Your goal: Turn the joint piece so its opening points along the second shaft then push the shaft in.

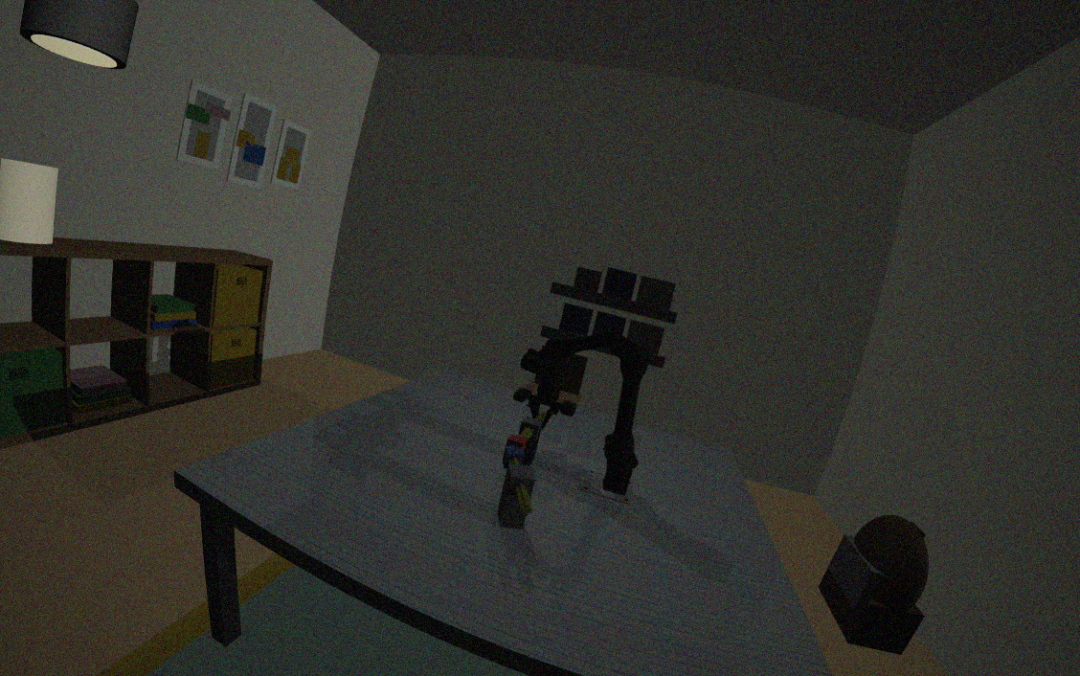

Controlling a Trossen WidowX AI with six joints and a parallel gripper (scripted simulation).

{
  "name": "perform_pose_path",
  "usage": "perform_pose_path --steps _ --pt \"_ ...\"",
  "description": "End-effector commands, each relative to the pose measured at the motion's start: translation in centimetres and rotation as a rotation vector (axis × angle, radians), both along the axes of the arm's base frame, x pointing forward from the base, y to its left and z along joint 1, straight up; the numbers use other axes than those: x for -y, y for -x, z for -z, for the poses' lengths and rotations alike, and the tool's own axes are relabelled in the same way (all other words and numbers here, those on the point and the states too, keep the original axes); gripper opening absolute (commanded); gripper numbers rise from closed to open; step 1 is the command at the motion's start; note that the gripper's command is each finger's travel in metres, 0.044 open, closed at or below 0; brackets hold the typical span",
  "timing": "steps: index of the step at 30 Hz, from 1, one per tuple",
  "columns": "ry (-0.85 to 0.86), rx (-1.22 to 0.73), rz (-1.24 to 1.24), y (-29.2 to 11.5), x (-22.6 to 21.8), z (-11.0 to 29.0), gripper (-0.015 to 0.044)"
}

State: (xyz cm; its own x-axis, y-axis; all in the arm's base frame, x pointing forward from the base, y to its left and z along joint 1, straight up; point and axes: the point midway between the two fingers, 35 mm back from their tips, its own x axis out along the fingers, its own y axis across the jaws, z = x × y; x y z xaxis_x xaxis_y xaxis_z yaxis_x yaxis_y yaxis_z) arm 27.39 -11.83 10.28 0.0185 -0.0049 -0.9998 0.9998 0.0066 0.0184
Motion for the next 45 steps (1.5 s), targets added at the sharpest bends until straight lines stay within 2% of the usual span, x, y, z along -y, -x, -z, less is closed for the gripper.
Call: perform_pose_path --steps 1,9,12,17,31,45 --pt "0.000 -0.001 -0.001 0.00 0.00 0.00 0.0000" --pt "0.000 -0.001 -0.001 0.00 0.00 0.00 0.0000" --pt "0.000 -0.001 -0.001 0.00 0.00 0.00 0.0067" --pt "0.000 -0.001 -0.001 0.00 0.00 0.00 0.0067" --pt "0.000 -0.001 -0.001 0.00 0.00 0.00 0.0434" --pt "0.000 -0.001 -0.001 0.00 0.00 0.00 0.0440"
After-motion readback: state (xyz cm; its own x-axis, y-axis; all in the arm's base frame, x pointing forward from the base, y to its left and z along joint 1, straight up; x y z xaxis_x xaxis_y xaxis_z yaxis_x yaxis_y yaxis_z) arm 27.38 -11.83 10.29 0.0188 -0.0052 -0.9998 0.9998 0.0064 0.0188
